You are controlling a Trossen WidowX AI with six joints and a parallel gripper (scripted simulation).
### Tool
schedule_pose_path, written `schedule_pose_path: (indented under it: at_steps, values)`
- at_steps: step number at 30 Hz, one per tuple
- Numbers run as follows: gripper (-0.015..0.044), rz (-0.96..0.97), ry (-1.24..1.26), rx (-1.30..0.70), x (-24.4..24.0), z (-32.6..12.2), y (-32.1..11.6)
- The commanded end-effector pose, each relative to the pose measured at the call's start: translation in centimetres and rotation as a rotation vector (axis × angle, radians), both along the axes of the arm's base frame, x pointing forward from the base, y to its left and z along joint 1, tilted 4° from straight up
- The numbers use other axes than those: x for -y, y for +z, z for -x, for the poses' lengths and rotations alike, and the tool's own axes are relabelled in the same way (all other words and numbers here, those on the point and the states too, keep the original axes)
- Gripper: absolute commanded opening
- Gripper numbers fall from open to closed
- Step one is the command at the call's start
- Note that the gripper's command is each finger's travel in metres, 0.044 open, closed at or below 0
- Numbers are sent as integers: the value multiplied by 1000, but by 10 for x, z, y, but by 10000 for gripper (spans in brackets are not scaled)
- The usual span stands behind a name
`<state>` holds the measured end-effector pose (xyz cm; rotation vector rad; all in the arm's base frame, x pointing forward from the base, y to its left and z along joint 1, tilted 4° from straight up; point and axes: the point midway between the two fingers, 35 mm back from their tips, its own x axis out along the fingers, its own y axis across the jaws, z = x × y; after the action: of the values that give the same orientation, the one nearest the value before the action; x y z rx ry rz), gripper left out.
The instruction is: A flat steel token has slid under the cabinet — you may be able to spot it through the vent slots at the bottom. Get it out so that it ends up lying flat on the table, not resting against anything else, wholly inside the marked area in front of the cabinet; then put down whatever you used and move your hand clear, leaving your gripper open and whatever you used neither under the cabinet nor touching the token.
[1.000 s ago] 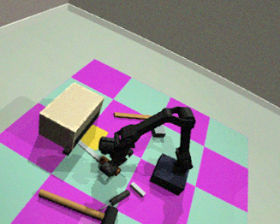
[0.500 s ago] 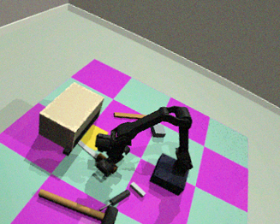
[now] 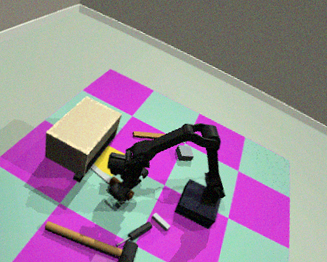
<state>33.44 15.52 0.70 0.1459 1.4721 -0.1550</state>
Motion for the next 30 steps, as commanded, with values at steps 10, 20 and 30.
schedule_pose_path:
  at_steps: [10,20,30]
  values:
    - [0,-2,3,2,3,-17,2]
    - [0,-2,3,2,5,-27,3]
    - [0,-1,3,3,7,-38,5]
